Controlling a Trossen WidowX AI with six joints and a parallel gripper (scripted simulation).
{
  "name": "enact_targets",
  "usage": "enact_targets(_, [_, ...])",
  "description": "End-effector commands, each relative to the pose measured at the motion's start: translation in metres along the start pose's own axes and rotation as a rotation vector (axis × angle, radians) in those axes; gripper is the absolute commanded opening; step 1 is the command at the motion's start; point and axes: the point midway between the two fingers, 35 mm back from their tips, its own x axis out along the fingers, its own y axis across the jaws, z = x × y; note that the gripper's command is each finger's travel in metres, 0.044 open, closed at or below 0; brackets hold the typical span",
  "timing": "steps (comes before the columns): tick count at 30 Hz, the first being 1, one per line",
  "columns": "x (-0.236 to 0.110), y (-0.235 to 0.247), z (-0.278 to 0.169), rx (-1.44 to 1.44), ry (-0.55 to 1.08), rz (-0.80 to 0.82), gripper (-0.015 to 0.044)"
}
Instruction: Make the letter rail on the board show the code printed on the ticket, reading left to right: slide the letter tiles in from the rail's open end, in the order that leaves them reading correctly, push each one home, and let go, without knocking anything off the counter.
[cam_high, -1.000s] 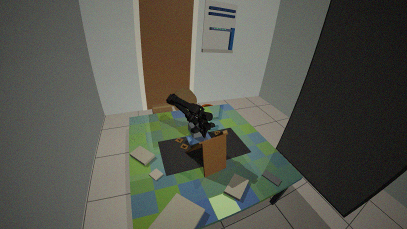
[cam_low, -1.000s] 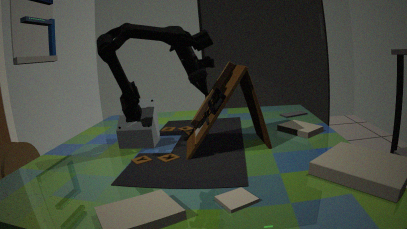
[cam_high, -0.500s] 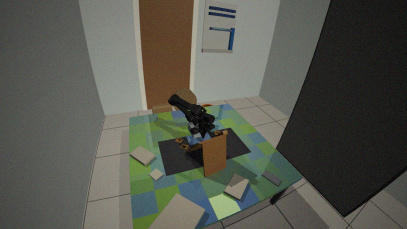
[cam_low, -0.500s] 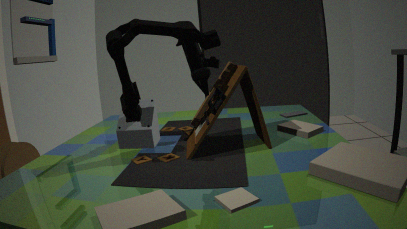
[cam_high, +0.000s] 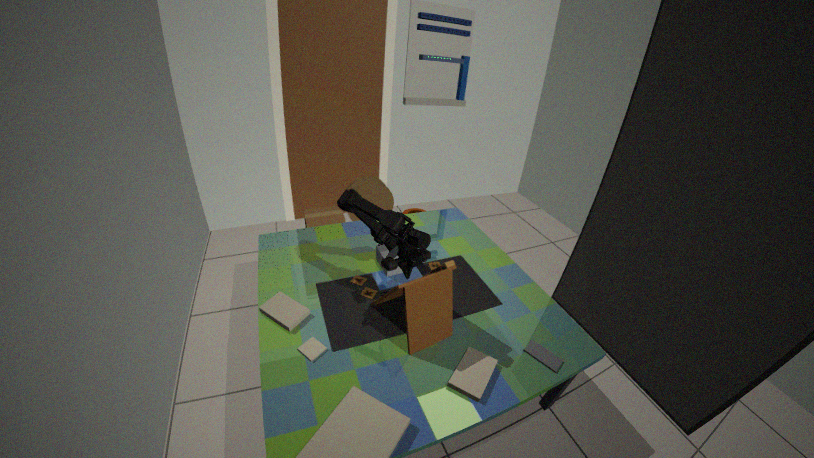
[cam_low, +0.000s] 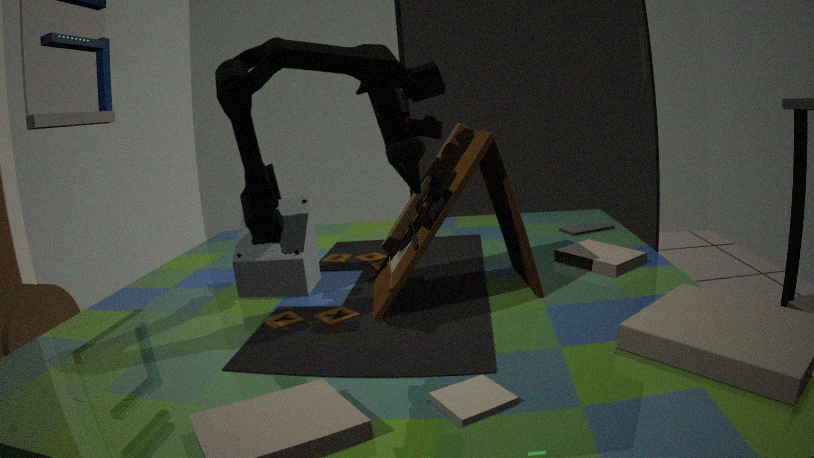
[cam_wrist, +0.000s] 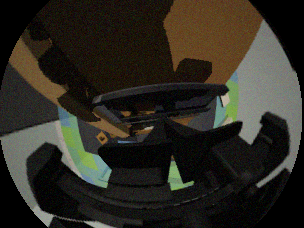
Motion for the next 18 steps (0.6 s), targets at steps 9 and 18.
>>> enact_targets(9, [0.0023, -0.0004, 0.0073, 0.002, -0.006, 0.005, 0.0])
enact_targets(18, [0.005, -0.0008, 0.0109, 0.002, -0.006, 0.005, 0.0])
